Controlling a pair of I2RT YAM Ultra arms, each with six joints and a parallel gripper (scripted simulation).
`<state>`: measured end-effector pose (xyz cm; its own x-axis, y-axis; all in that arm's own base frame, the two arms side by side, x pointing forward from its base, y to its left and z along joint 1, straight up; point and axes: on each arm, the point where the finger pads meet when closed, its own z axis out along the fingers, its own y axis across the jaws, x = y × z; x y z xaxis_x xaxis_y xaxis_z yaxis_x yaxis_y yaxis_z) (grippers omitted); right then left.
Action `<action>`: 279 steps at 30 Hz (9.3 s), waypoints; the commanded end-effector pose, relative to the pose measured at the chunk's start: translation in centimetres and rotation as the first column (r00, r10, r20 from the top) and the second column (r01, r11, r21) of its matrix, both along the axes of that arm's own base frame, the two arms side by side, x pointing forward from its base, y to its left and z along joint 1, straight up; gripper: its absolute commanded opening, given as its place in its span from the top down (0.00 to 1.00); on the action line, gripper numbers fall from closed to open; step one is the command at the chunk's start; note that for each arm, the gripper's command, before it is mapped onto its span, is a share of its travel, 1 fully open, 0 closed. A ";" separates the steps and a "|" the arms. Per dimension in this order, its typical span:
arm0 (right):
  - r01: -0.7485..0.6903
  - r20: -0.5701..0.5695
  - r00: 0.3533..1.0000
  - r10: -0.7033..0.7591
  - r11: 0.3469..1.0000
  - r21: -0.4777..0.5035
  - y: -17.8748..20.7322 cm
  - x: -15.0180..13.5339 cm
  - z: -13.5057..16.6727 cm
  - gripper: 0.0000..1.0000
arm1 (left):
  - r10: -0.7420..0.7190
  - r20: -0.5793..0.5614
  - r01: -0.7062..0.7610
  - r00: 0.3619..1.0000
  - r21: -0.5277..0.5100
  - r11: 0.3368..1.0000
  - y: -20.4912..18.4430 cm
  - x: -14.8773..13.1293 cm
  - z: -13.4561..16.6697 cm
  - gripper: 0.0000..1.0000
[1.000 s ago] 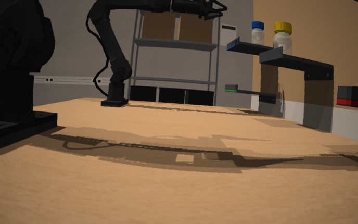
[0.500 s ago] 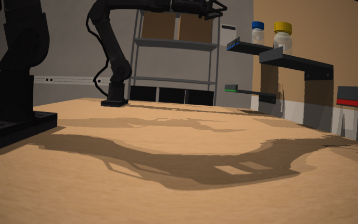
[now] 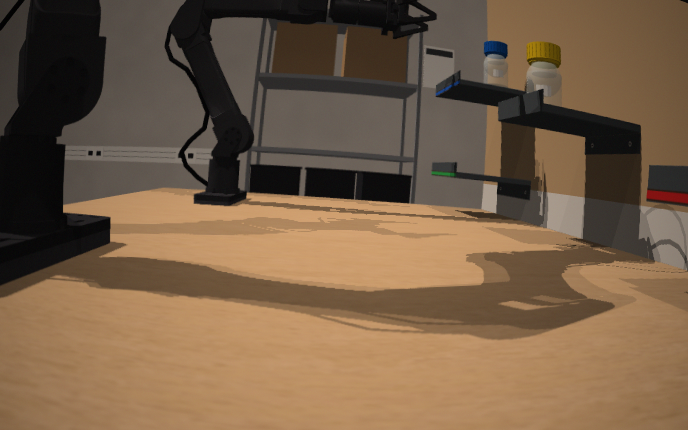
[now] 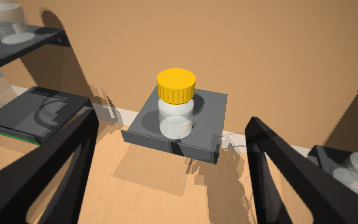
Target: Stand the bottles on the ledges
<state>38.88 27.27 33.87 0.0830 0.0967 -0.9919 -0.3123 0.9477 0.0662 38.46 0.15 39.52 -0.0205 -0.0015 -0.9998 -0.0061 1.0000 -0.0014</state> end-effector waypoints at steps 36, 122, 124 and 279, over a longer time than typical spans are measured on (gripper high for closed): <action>0.017 -0.040 0.999 -0.020 0.998 -0.061 2.2 7.1 -4.1 0.19 | -0.513 -0.472 0.648 0.717 0.180 0.740 -4.6 -2.2 -5.9 0.13; 0.030 -0.063 0.997 -0.035 0.996 -0.081 4.4 14.6 -5.6 0.40 | -0.831 -0.305 0.879 0.465 0.047 0.475 -4.9 -5.5 -0.8 0.13; 0.030 -0.063 0.997 -0.035 0.996 -0.081 4.4 14.5 -5.6 0.45 | -0.831 -0.305 0.879 0.465 0.047 0.475 -4.9 -5.5 -0.8 0.13; 0.038 -0.094 0.994 -0.053 0.987 -0.153 -39.0 7.9 8.9 0.50 | -0.831 -0.305 0.879 0.465 0.047 0.475 -4.9 -5.5 -0.8 0.13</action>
<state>46.98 -11.83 39.87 -0.0865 -0.0198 -0.9961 -0.2509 0.9680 0.0025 33.15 -4.56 37.66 -0.1419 0.3192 -0.9370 0.8715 0.4892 0.0347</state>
